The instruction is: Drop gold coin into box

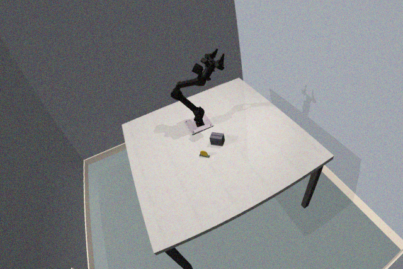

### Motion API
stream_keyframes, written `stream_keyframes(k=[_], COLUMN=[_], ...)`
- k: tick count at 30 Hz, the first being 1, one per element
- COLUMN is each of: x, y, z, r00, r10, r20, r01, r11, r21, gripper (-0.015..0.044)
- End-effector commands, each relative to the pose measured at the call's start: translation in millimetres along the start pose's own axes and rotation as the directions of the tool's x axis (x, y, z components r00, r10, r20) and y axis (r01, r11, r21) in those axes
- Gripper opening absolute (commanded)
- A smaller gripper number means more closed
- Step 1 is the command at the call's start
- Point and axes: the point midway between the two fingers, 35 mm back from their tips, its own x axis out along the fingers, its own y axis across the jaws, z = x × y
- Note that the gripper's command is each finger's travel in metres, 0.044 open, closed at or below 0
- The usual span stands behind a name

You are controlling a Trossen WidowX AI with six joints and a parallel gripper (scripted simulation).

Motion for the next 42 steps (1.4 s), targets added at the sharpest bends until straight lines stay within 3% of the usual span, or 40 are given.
stream_keyframes(k=[1,4,9,15,21,28,35,42], x=[0,2,0,-28,-86,-182,-278,-373], y=[-1,-17,-80,-173,-259,-334,-367,-368], z=[0,-7,-27,-50,-61,-53,-31,-13], r00=[1.000,0.998,0.954,0.790,0.518,0.128,-0.211,-0.508], r10=[-0.004,-0.059,-0.272,-0.562,-0.794,-0.923,-0.902,-0.749], r20=[-0.002,-0.032,-0.129,-0.243,-0.319,-0.364,-0.376,-0.424], r01=[0.004,0.058,0.243,0.437,0.518,0.454,0.353,0.267], r11=[1.000,0.997,0.948,0.796,0.588,0.381,0.288,0.331], r21=[-0.003,-0.044,-0.203,-0.420,-0.621,-0.806,-0.890,-0.905], gripper=[0.0374,0.0295,0.0164,0.0161,0.0161,0.0161,0.0161,0.0161])
